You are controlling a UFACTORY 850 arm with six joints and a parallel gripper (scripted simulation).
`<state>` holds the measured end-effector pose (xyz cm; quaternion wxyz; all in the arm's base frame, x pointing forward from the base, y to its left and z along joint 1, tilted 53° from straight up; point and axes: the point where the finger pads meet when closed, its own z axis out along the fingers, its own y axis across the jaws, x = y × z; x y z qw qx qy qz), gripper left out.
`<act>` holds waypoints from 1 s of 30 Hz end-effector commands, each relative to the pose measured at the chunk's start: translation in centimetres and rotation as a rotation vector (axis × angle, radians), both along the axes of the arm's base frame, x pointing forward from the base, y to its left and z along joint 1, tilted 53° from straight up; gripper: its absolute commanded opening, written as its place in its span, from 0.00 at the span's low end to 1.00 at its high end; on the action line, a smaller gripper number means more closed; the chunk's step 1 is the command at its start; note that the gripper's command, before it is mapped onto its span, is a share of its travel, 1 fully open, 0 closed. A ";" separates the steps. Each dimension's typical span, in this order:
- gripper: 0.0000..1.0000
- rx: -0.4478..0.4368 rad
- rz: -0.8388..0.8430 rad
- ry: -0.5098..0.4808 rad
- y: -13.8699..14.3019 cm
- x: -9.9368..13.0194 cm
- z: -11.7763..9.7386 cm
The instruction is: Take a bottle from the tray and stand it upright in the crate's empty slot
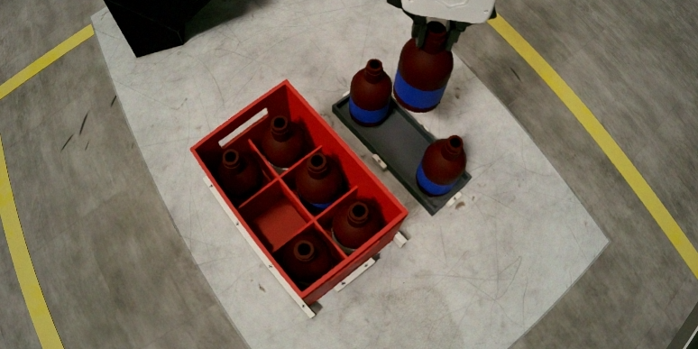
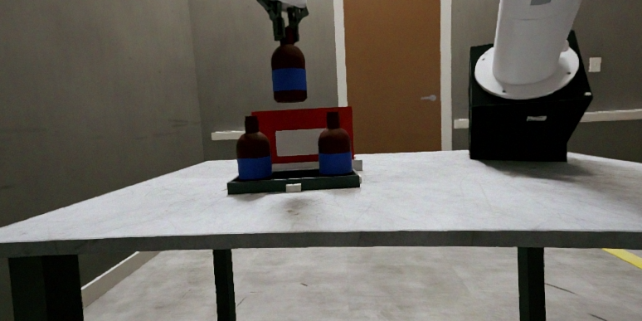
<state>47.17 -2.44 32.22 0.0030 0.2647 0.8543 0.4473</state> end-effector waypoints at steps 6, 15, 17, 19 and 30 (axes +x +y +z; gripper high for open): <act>0.00 -0.001 -0.001 -0.001 -0.2 0.1 -0.1; 0.00 0.000 -0.001 -0.001 -0.5 0.2 -0.5; 0.00 0.000 -0.001 -0.001 -0.6 0.2 -0.6; 0.00 -0.001 -0.001 -0.001 -0.7 0.3 -0.7; 0.00 0.000 -0.001 -0.001 -1.4 0.5 -1.4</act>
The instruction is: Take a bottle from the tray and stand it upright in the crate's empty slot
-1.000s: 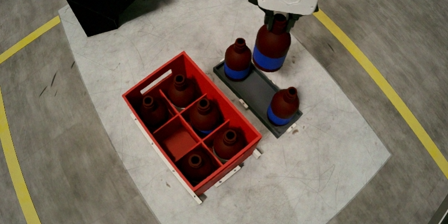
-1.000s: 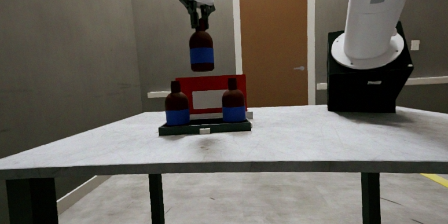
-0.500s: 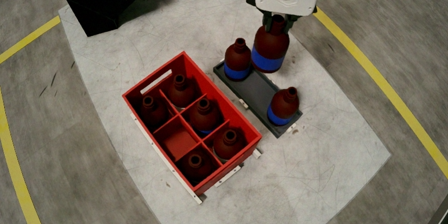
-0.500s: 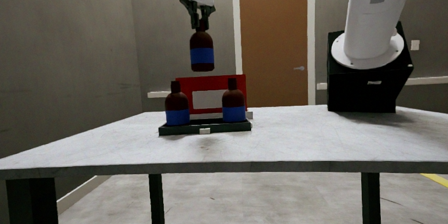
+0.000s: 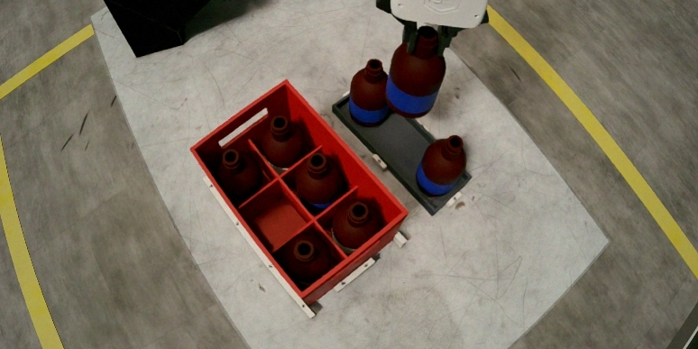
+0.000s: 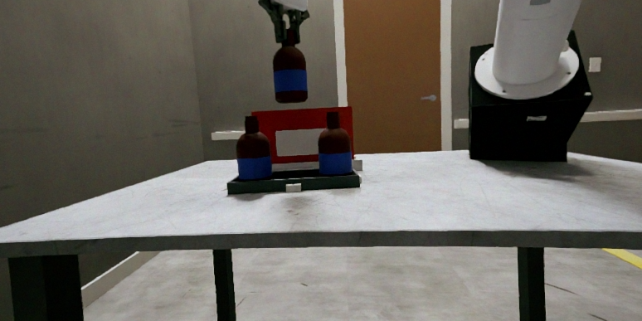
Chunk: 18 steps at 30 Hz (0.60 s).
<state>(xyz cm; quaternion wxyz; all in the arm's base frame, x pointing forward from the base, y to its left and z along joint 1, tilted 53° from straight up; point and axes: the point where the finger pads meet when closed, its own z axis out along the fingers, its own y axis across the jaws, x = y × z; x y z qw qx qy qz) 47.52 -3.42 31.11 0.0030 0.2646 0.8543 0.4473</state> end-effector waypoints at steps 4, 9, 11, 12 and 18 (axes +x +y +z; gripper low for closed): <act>0.00 0.000 -0.001 -0.001 -0.7 0.3 -0.7; 0.00 0.000 -0.001 -0.001 -1.1 0.4 -1.1; 0.00 0.000 -0.001 -0.001 -1.2 0.4 -1.2; 0.00 0.000 -0.001 -0.001 -1.3 0.5 -1.3; 0.00 0.000 -0.001 -0.001 -1.9 0.7 -2.1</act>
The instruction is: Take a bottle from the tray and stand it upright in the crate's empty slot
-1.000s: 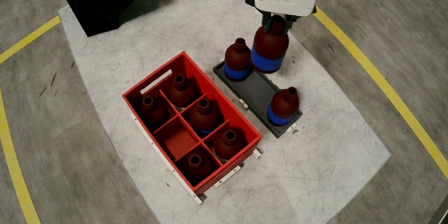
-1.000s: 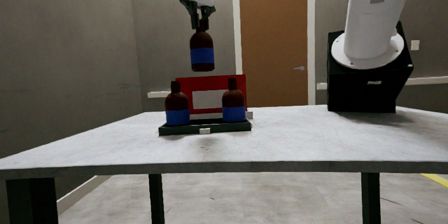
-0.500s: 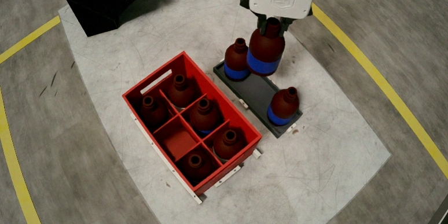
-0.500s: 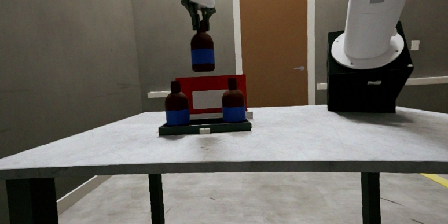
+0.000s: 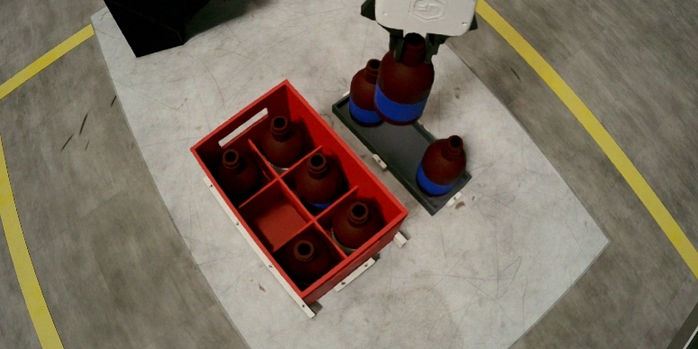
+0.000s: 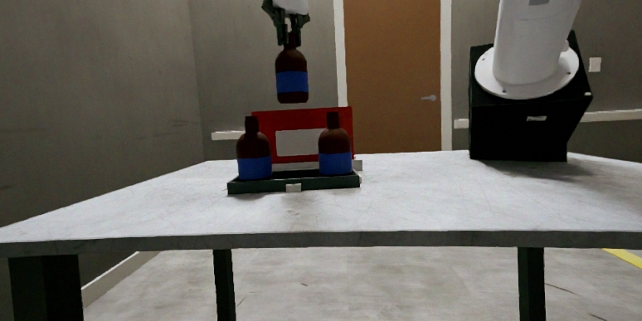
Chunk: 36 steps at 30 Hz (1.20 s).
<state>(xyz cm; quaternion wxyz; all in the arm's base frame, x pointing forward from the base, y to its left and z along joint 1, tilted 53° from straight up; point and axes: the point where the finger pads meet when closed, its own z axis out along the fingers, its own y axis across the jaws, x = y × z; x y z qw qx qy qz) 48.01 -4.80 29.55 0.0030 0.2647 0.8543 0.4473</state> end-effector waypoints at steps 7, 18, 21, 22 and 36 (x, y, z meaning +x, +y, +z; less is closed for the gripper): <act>0.00 0.000 -0.001 -0.001 -1.4 0.5 -1.5; 0.00 0.000 -0.001 -0.001 -2.7 1.0 -2.9; 0.00 0.000 -0.001 -0.001 -3.1 1.1 -3.4; 0.00 0.000 -0.001 -0.001 -3.3 1.2 -3.6; 0.00 0.000 -0.001 -0.001 -5.1 1.8 -5.6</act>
